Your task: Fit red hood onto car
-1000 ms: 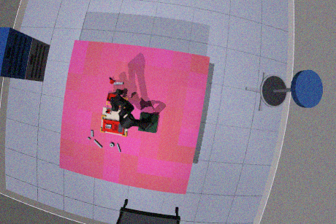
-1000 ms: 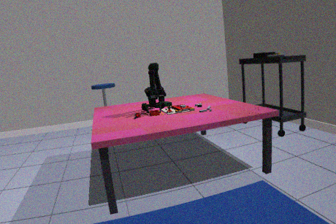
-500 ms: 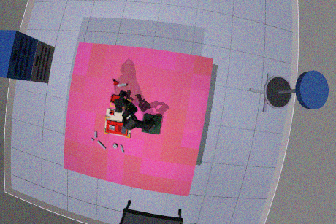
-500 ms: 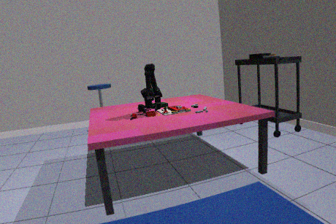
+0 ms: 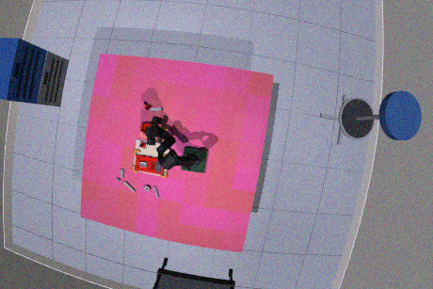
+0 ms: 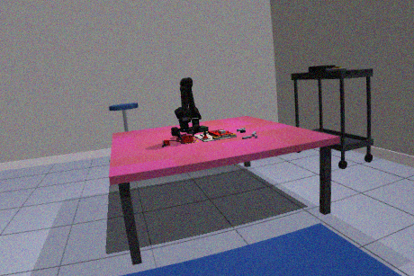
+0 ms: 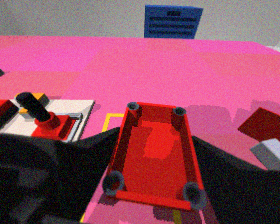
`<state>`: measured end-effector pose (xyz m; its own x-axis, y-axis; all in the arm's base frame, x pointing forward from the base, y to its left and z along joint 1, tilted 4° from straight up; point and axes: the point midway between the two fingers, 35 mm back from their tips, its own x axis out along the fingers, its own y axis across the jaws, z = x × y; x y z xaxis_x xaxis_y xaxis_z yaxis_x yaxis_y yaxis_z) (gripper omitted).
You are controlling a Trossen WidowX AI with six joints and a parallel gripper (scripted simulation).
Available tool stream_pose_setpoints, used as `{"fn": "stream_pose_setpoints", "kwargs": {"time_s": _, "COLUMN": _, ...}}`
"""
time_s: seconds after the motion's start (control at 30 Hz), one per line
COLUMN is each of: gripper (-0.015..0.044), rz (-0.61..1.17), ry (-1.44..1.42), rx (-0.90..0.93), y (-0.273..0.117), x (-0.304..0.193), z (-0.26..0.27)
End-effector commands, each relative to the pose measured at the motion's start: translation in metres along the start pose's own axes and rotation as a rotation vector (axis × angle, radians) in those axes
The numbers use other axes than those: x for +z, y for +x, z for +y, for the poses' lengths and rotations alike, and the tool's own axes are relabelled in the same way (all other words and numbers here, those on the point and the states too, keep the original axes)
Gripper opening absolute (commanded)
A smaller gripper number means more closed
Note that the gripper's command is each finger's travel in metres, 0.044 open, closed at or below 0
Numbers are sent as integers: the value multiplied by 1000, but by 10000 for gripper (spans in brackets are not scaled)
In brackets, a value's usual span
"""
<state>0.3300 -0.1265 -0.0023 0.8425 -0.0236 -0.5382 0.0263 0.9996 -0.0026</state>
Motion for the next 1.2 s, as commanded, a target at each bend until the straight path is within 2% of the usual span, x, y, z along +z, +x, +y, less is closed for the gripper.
{"fn": "stream_pose_setpoints", "kwargs": {"time_s": 0.0, "gripper": 0, "rz": -11, "ry": -5, "rx": -5, "y": -3, "x": 12, "z": -2}}
{"fn": "stream_pose_setpoints", "kwargs": {"time_s": 0.8, "gripper": 0, "rz": -11, "ry": -1, "rx": -4, "y": -32, "x": 56, "z": 0}}
{"fn": "stream_pose_setpoints", "kwargs": {"time_s": 1.17, "gripper": 0, "rz": -12, "ry": 219, "rx": -3, "y": -30, "x": 54, "z": 0}}
